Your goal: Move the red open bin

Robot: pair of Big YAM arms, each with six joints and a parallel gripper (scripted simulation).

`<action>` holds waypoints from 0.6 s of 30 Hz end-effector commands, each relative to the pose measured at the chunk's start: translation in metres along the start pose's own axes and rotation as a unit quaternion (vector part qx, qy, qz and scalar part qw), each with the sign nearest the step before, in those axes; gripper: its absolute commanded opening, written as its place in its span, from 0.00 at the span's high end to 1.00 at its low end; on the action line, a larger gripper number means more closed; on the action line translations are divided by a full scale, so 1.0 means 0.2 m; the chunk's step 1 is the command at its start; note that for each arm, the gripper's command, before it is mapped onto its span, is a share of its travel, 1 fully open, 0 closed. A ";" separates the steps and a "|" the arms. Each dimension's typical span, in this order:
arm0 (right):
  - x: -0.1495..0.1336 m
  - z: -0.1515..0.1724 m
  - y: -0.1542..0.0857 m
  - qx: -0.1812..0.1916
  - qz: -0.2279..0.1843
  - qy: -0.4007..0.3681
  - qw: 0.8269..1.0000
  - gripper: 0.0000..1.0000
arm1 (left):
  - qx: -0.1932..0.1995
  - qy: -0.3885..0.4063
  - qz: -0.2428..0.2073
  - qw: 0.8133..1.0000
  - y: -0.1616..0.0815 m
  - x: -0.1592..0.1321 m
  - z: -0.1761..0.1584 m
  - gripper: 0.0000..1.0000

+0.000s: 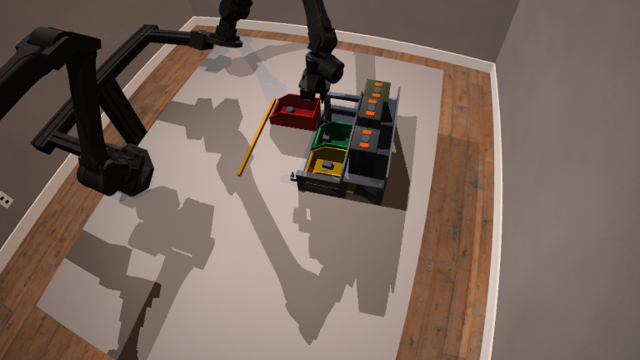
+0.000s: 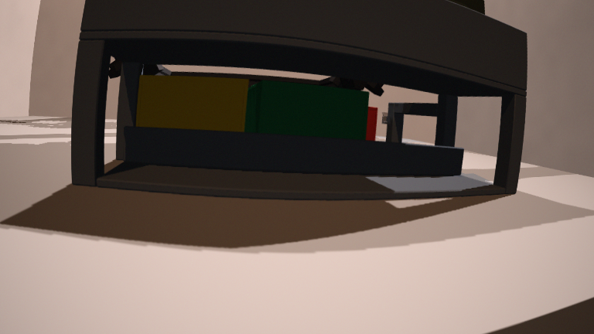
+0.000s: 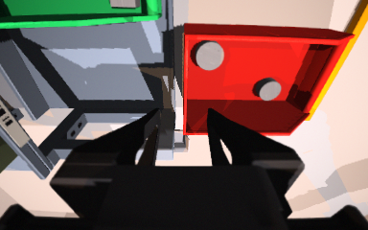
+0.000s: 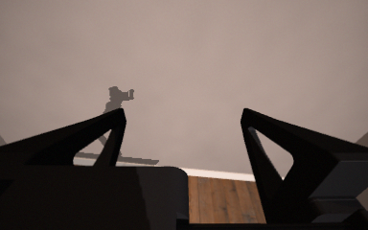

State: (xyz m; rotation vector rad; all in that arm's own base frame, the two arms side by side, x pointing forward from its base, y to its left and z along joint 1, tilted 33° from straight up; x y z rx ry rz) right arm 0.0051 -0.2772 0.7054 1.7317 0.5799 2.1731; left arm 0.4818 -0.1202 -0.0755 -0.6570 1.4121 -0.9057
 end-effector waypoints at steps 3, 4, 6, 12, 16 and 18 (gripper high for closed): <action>0.09 0.00 -0.04 0.000 -0.025 0.000 1.000 0.00 | 0.031 -0.010 -0.011 0.999 -0.22 0.04 0.10 0.57; 0.09 0.00 -0.04 0.000 -0.025 0.000 1.000 0.00 | 0.031 -0.010 -0.011 0.999 -0.23 0.04 0.10 0.57; 0.09 0.00 -0.04 0.000 -0.025 0.000 1.000 0.00 | 0.032 -0.010 -0.011 0.999 -0.25 0.04 0.10 0.57; 0.09 0.00 -0.04 0.000 -0.025 0.000 1.000 0.00 | 0.032 -0.010 -0.012 0.999 -0.30 0.04 0.10 0.57; 0.09 0.00 -0.04 0.000 -0.025 0.000 1.000 0.00 | 0.029 -0.008 -0.010 0.999 -0.30 0.04 0.09 0.57; 0.09 0.00 -0.04 0.000 -0.025 0.000 1.000 0.00 | 0.032 -0.010 -0.012 0.999 -0.32 0.04 0.10 0.57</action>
Point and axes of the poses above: on each arm, the point where the finger pads meet when closed, its own y axis out along the fingers, its own z axis across the jaws, x = y × z, the point moved 1 cm from there along -y, back along the fingers, and after that the axes turned 13 degrees about y, right-handed, at the moved point
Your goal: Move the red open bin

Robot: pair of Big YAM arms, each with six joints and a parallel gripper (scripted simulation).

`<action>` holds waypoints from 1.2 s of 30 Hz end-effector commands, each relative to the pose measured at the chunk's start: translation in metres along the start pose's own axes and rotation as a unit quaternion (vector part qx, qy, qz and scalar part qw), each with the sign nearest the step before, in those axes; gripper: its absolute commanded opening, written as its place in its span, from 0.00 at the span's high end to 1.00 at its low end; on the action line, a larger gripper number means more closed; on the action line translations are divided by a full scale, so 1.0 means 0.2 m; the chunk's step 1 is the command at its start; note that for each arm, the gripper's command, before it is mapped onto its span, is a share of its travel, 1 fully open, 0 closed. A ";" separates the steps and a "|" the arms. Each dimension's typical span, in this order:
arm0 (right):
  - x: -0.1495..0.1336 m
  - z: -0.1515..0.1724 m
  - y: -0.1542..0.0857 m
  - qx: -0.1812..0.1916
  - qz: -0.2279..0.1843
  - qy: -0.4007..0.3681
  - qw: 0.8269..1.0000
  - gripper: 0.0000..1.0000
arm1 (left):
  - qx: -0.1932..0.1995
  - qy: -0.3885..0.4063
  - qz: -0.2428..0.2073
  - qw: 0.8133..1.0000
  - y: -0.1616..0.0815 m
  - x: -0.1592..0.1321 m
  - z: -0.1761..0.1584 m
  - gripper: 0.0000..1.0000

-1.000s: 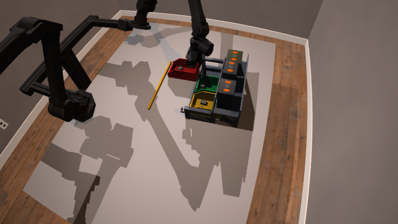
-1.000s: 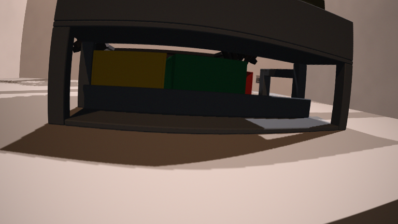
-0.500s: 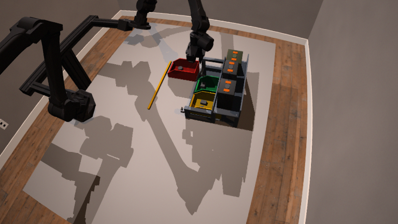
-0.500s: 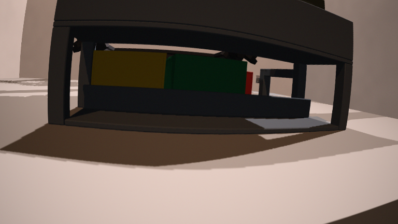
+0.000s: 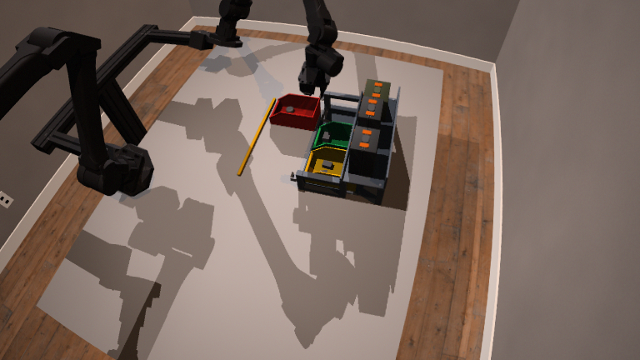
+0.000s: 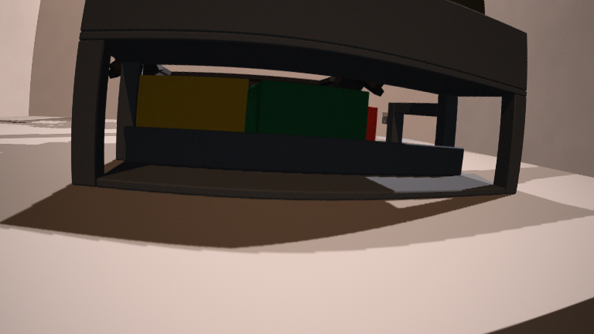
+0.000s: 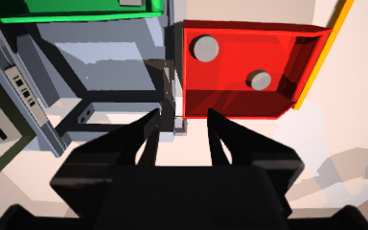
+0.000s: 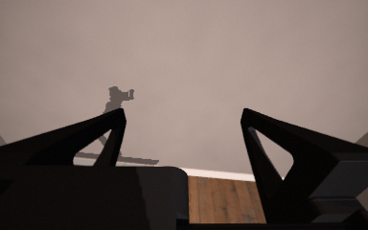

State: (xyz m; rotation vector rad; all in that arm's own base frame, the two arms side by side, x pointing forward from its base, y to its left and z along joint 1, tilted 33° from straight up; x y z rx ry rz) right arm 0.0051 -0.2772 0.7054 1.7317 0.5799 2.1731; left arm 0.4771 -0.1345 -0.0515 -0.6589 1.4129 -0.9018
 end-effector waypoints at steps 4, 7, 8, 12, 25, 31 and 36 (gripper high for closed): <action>0.09 0.00 -0.04 0.000 -0.025 0.000 1.000 0.00 | 0.031 -0.008 -0.012 0.999 -0.18 0.04 0.09 0.57; 0.09 0.00 -0.04 0.000 -0.025 0.000 1.000 0.00 | 0.032 -0.009 -0.012 0.999 -0.19 0.04 0.10 0.57; 0.09 0.00 -0.04 0.000 -0.025 0.000 1.000 0.00 | 0.033 -0.009 -0.012 0.999 -0.19 0.05 0.10 0.57; 0.09 0.00 -0.04 0.000 -0.025 0.000 1.000 0.00 | 0.034 -0.010 -0.013 0.999 -0.19 0.05 0.10 0.57; 0.09 0.00 -0.04 0.000 -0.025 0.000 1.000 0.00 | 0.036 -0.006 -0.014 0.999 -0.21 0.06 0.10 0.57; 0.09 0.00 -0.04 0.000 -0.025 0.000 1.000 0.00 | 0.040 -0.007 -0.015 0.999 -0.22 0.07 0.11 0.57; 0.09 0.00 -0.04 0.000 -0.025 0.000 1.000 0.00 | 0.041 -0.007 -0.016 0.999 -0.23 0.07 0.11 0.57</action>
Point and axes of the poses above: on each arm, the point where the finger pads meet when closed, its own y axis out along the fingers, its own z axis across the jaws, x = y × z, the point moved 1 cm from there along -y, back along the fingers, and after that the axes turned 13 degrees about y, right-handed, at the moved point
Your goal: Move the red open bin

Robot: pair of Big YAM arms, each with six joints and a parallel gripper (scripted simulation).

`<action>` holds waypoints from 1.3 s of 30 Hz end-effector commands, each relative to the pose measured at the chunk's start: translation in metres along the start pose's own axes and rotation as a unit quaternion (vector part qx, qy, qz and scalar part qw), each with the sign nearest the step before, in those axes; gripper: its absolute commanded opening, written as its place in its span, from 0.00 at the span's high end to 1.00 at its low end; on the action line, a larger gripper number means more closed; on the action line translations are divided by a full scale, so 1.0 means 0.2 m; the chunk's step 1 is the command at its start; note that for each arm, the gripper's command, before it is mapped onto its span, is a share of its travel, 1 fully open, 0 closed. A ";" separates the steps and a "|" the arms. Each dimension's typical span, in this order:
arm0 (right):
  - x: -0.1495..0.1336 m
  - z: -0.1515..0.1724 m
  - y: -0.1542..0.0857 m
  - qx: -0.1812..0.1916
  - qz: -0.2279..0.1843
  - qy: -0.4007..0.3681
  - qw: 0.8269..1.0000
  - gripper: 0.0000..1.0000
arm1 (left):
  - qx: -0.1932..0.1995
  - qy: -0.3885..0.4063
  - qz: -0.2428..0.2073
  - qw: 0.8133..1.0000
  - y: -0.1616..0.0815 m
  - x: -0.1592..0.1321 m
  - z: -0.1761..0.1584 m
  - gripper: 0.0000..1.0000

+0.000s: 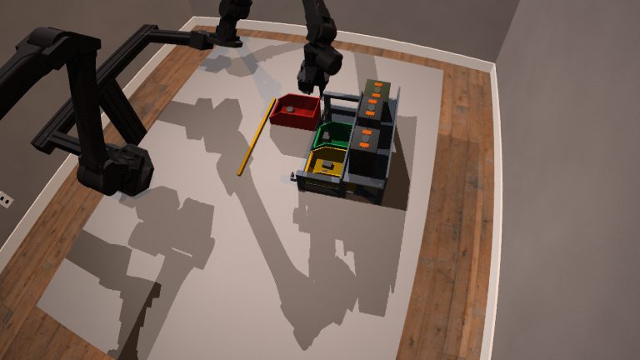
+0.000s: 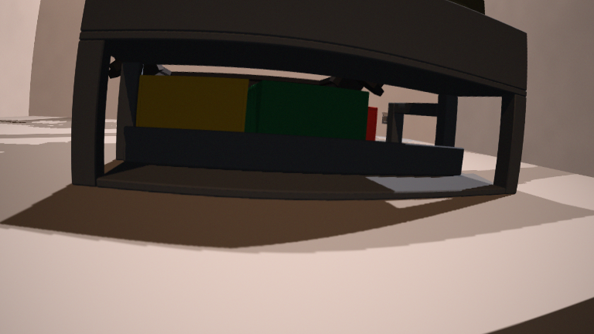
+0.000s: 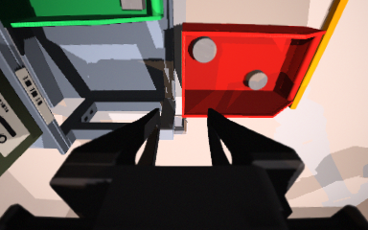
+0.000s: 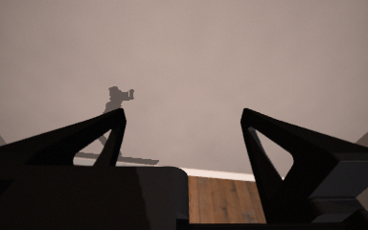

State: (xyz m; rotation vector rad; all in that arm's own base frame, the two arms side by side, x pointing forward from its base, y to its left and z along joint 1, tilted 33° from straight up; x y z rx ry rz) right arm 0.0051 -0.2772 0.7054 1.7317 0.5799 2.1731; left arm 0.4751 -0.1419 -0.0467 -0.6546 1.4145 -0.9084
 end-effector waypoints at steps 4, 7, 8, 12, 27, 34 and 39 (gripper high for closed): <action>0.09 0.00 -0.04 0.000 -0.025 0.000 1.000 0.00 | 0.039 -0.008 -0.015 0.999 -0.20 0.05 0.12 0.57; 0.09 0.00 -0.04 0.000 -0.025 0.000 1.000 0.00 | 0.036 -0.005 -0.014 0.999 -0.19 0.05 0.10 0.57; 0.09 0.00 -0.04 0.000 -0.025 0.000 1.000 0.00 | 0.036 -0.005 -0.014 0.999 -0.19 0.05 0.10 0.57; 0.09 0.00 -0.04 0.000 -0.025 0.000 1.000 0.00 | 0.036 -0.005 -0.014 0.999 -0.19 0.06 0.09 1.00; 0.09 0.00 -0.04 0.000 -0.025 0.000 1.000 0.00 | 0.035 -0.004 -0.014 0.999 -0.19 0.06 0.09 1.00; 0.09 0.00 -0.04 0.000 -0.025 0.000 1.000 0.00 | 0.034 -0.003 -0.013 0.999 -0.19 0.06 0.08 1.00; 0.09 0.00 -0.04 0.000 -0.025 0.000 1.000 0.00 | 0.034 -0.003 -0.013 0.999 -0.19 0.06 0.08 1.00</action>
Point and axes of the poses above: on each arm, the point where the finger pads meet when closed, its own y axis out along the fingers, its own z axis across the jaws, x = y × z, the point moved 1 cm from there along -y, back along the fingers, and after that the axes turned 13 degrees about y, right-handed, at the moved point
